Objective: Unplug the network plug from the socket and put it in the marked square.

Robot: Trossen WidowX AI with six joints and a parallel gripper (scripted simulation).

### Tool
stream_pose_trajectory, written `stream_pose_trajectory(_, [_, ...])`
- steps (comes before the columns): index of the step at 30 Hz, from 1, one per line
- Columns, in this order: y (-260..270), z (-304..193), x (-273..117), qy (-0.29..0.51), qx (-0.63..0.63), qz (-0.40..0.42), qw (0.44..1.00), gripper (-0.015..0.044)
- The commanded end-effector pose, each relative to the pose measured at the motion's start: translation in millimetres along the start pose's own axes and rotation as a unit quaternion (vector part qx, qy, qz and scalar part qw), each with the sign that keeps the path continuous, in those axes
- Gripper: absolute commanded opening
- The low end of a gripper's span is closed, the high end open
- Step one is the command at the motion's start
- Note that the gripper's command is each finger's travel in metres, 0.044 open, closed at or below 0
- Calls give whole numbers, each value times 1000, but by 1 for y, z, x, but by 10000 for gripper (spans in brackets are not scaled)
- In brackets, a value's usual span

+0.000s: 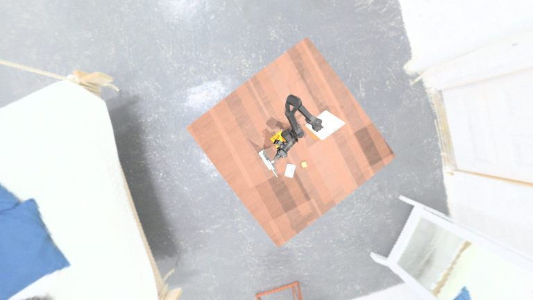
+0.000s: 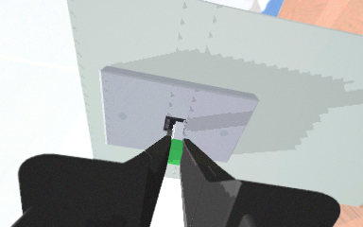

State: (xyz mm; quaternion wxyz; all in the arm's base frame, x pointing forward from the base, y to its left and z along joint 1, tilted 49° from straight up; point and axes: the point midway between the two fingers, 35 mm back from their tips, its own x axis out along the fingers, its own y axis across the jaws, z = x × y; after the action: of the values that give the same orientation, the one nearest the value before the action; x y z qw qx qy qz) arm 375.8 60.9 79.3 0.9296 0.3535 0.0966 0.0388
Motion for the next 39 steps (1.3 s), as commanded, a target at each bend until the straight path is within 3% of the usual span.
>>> stream_pose_trajectory(1, [-1, -1, -5, 0, 0, -2, 1000, 0])
stream_pose_trajectory(39, [-1, -9, -27, 1, 0, -3, 1000, 0])
